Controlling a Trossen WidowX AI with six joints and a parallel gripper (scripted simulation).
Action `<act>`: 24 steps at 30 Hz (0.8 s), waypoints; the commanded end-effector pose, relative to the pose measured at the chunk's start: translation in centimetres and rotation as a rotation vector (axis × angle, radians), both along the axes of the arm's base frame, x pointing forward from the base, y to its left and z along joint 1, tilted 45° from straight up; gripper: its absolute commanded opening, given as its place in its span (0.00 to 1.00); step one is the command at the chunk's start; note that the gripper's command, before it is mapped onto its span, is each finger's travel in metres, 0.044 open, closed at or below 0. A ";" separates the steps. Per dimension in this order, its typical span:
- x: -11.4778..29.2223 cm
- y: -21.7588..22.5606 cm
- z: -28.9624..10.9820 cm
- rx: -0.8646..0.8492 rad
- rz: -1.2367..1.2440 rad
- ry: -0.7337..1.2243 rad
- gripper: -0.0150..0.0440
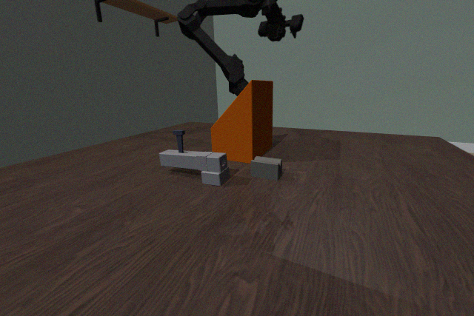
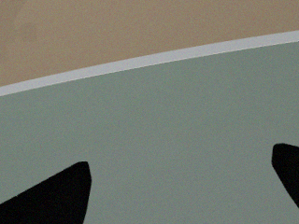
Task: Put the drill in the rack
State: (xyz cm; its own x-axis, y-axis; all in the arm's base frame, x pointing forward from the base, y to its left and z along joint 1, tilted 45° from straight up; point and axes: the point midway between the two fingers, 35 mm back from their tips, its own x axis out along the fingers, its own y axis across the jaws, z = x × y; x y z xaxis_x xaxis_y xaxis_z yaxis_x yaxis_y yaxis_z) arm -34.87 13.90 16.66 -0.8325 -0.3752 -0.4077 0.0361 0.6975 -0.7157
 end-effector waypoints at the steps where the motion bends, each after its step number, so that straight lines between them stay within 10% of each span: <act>1: 0.0 0.0 0.0 0.000 0.000 0.000 0.89; 15: 4.4 8.0 -2.5 -0.238 -0.448 -0.208 0.26; 24: 16.3 17.6 -6.8 -0.678 -1.228 -0.407 0.25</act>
